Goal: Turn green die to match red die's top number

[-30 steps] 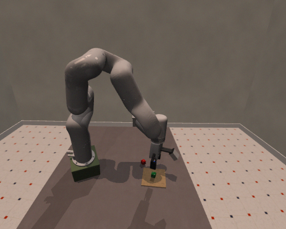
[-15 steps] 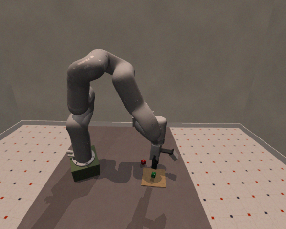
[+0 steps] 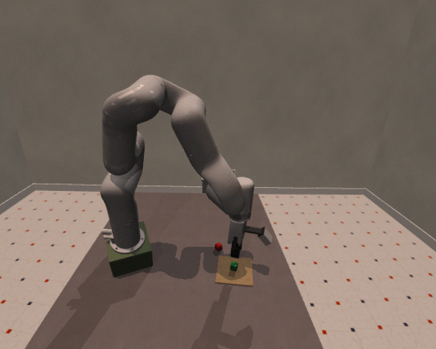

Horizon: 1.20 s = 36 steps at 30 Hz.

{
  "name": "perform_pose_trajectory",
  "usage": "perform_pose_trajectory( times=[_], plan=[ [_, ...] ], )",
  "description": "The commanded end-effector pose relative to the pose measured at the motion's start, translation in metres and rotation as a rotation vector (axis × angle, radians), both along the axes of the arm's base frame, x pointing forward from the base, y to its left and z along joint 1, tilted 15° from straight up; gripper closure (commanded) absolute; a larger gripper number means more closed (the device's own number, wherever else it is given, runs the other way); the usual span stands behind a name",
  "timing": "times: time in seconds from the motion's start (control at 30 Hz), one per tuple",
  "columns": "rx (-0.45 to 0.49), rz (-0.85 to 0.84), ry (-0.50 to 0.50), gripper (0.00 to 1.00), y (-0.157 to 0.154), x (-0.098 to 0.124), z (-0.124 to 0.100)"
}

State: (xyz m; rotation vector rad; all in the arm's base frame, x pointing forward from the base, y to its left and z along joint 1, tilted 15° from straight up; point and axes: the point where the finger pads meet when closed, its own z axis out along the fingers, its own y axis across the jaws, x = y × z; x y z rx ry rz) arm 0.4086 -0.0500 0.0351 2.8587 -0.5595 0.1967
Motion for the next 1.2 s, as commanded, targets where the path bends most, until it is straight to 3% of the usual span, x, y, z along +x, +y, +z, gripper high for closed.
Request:
perform_pose_trajectory(
  times=[0.0, 0.7, 1.17],
  plan=[
    [0.000, 0.001, -0.004, 0.58, 0.000, 0.001, 0.001],
    [0.000, 0.000, -0.004, 0.58, -0.001, 0.002, -0.004],
    [0.000, 0.000, -0.004, 0.58, -0.006, 0.004, -0.023]
  ],
)
